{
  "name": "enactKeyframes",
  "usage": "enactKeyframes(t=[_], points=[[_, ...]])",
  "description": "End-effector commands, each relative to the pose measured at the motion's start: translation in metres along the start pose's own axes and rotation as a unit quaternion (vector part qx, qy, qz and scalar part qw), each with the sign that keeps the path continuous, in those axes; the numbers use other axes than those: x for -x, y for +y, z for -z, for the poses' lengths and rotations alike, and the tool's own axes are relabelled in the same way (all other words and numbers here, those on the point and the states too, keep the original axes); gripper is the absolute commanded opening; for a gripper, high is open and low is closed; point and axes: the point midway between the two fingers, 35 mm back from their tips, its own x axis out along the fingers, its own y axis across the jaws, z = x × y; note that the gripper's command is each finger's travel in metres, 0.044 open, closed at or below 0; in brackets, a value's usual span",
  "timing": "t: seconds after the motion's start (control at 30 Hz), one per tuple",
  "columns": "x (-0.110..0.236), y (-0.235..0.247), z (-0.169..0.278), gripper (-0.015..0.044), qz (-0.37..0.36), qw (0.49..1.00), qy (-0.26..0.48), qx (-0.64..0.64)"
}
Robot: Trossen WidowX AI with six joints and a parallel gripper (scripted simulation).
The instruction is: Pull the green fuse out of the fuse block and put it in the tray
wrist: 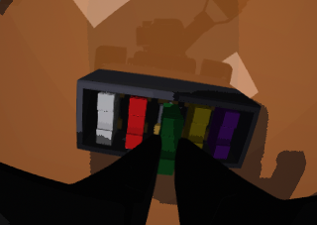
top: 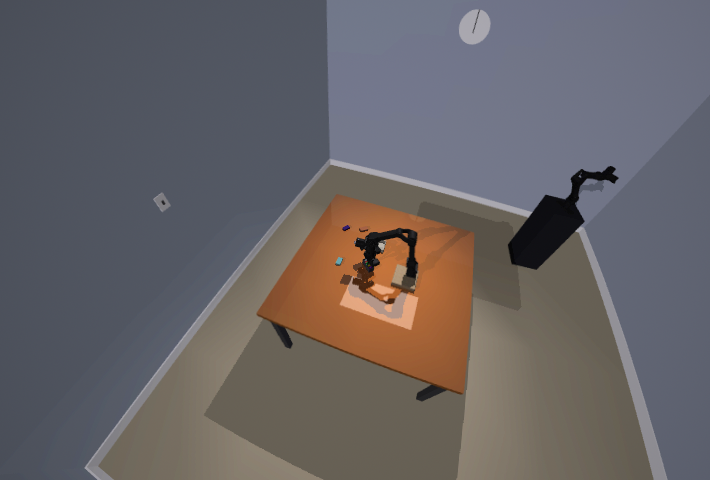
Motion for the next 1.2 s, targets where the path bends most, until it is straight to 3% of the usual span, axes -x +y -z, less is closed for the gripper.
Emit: enactKeyframes(t=[0.0, 1.17], points=[[0.003, 0.0, 0.0, 0.0, -0.001, 1.0, 0.0, -0.001], [0.023, 0.0, 0.0, 0.0, -0.001, 1.0, -0.001, -0.002]])
